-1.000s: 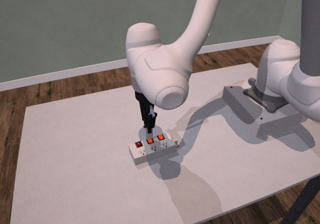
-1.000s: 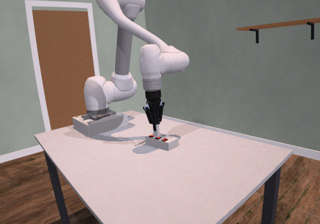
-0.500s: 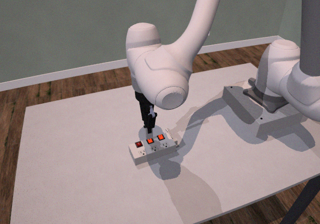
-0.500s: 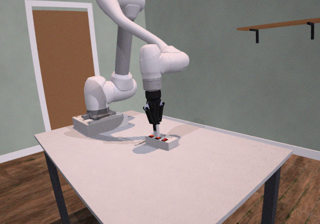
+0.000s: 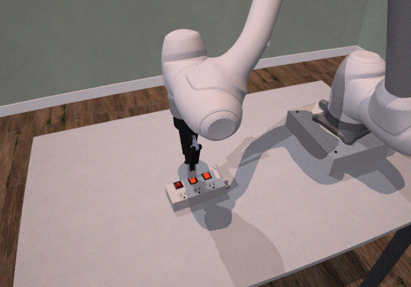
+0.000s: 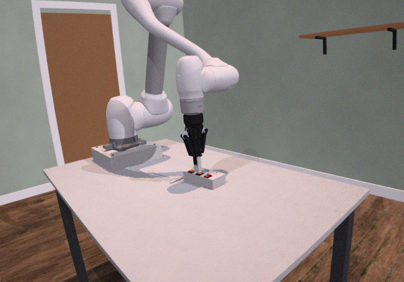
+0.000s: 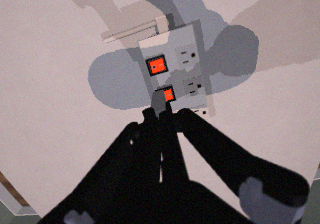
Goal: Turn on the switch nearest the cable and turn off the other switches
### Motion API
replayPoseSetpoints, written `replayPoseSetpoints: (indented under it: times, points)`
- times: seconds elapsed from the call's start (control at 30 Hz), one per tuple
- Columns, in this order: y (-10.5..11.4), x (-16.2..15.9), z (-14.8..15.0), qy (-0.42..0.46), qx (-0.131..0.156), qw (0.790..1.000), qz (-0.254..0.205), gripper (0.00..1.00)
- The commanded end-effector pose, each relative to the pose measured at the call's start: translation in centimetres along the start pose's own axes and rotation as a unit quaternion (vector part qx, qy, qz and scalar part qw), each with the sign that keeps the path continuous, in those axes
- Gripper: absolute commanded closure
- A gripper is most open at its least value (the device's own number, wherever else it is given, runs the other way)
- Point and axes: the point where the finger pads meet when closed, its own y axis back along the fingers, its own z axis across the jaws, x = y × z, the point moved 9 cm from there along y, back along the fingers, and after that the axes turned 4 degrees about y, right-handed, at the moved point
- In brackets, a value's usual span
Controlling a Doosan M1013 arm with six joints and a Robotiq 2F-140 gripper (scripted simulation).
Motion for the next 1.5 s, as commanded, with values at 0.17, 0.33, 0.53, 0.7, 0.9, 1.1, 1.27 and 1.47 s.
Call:
replayPoseSetpoints:
  times: [0.17,0.33,0.53,0.7,0.9,1.1,1.27,1.47]
  points:
    - [0.01,0.00,0.00,0.000,0.000,1.000,0.000,1.00]
    - [0.01,0.00,0.00,0.000,0.000,1.000,0.000,1.00]
    - [-0.04,0.00,0.00,0.000,0.000,1.000,0.000,1.00]
    - [-0.19,0.00,0.00,0.000,0.000,1.000,0.000,1.00]
    - [-0.42,0.00,0.00,0.000,0.000,1.000,0.000,1.00]
    - [-0.66,0.00,0.00,0.000,0.000,1.000,0.000,1.00]
    - [-0.84,0.00,0.00,0.000,0.000,1.000,0.000,1.00]
    - [-0.93,0.00,0.00,0.000,0.000,1.000,0.000,1.00]
